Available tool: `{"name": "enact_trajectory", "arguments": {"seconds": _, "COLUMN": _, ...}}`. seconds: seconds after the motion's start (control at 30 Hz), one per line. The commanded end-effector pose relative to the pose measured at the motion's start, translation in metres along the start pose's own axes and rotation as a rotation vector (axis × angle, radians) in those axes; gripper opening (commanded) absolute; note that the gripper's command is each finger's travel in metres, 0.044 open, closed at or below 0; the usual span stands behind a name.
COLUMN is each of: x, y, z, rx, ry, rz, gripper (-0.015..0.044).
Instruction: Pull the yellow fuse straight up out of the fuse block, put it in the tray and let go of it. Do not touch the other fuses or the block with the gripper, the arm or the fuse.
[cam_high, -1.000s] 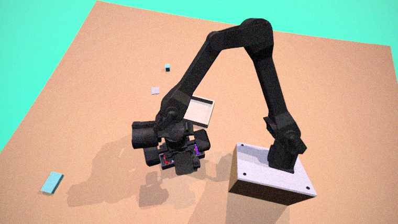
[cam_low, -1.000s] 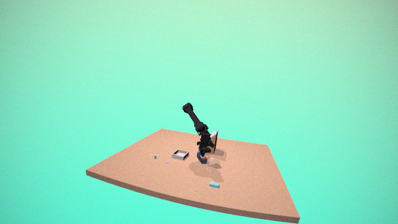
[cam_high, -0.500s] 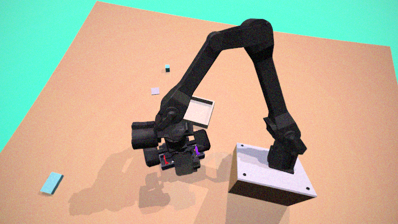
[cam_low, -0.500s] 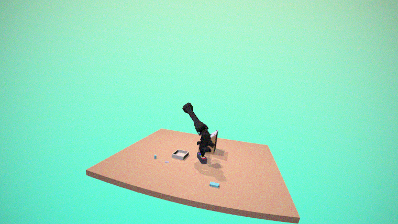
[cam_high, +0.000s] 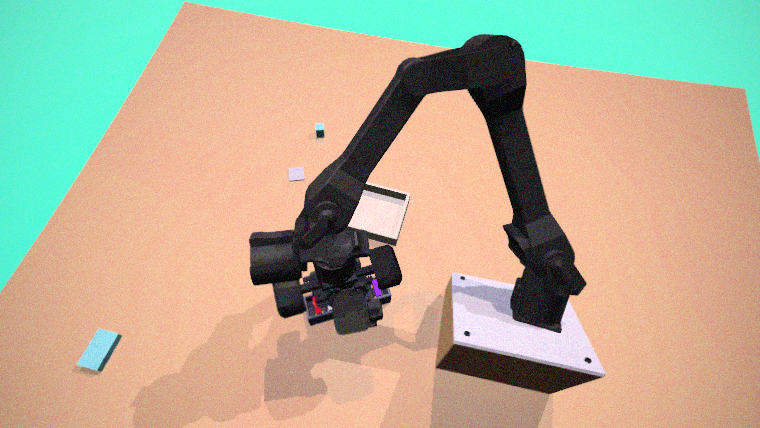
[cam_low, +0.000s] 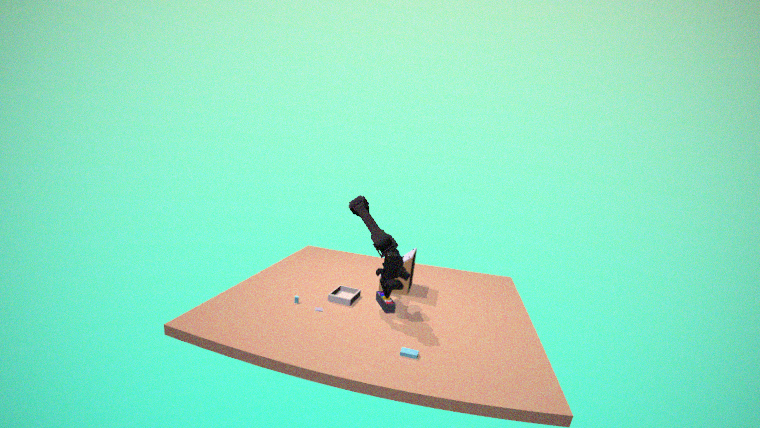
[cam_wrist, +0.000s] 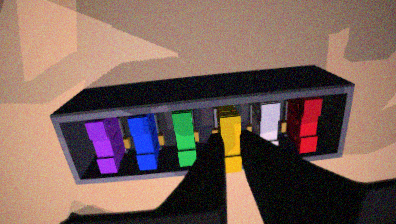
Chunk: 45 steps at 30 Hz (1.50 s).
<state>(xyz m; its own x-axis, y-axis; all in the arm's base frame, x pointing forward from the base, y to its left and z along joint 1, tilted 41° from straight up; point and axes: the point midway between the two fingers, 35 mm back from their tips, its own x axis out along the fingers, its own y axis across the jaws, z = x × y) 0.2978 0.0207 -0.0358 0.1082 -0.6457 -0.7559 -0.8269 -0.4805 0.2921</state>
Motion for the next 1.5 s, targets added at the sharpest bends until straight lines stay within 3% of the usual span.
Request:
{"name": "enact_trajectory", "arguments": {"seconds": 0.0, "x": -0.002, "y": -0.001, "z": 0.0, "rx": 0.007, "ry": -0.003, "rz": -0.002, "gripper": 0.0}}
{"name": "enact_trajectory", "arguments": {"seconds": 1.47, "x": -0.024, "y": -0.001, "z": 0.0, "rx": 0.003, "ry": -0.002, "rz": -0.002, "gripper": 0.0}}
